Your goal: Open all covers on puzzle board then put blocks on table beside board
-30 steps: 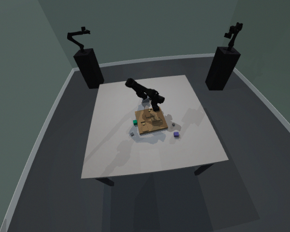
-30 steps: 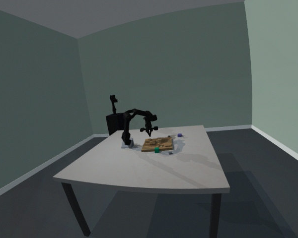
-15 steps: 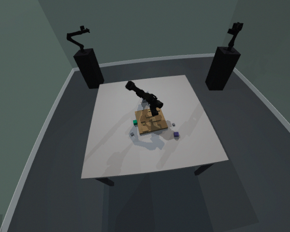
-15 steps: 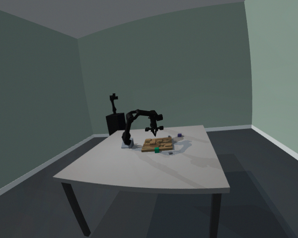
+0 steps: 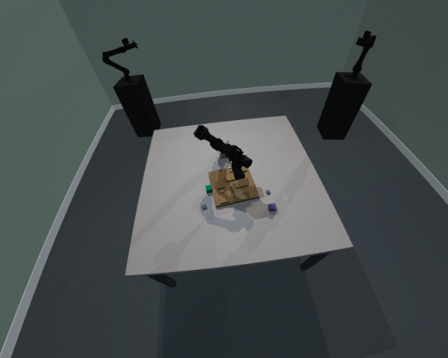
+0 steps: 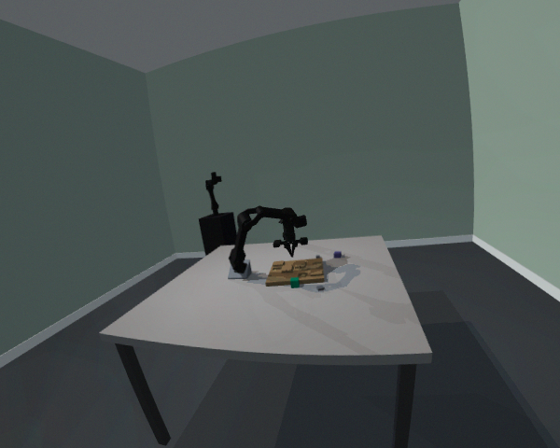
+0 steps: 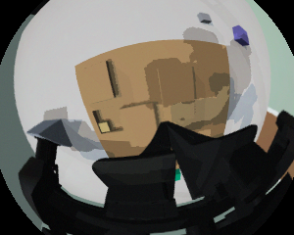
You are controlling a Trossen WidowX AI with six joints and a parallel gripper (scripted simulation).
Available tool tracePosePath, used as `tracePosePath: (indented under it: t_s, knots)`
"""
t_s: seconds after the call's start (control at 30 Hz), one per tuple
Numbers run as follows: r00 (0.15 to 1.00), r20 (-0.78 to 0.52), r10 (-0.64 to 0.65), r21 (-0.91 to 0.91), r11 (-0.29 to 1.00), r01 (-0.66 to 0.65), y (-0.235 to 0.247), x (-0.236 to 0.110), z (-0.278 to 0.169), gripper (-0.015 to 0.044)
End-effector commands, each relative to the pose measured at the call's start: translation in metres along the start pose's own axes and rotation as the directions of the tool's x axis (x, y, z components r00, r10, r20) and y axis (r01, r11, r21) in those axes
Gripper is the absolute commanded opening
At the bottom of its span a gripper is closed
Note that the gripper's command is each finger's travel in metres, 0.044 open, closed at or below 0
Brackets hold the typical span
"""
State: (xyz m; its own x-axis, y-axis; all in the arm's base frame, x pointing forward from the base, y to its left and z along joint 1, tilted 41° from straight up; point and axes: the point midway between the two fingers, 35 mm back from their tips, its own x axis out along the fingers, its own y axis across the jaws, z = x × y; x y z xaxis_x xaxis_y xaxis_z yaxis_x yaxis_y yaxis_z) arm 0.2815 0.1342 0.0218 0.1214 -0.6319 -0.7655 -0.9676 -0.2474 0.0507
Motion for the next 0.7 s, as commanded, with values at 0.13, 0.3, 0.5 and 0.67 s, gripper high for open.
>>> tracePosePath:
  t_s: [0.13,0.3,0.5,0.67]
  knots:
    - [1.0,-0.005,0.002,-0.008,1.0,-0.002,-0.0002,0.0009,-0.0001,0.0]
    - [1.0,-0.005,0.002,-0.008,1.0,-0.002,-0.0002,0.0009,-0.0001,0.0]
    - [1.0,-0.005,0.002,-0.008,1.0,-0.002,-0.0003,0.0018,-0.0001,0.0]
    - [1.0,-0.005,0.002,-0.008,1.0,-0.002,-0.0007,0.0062,0.0,0.0]
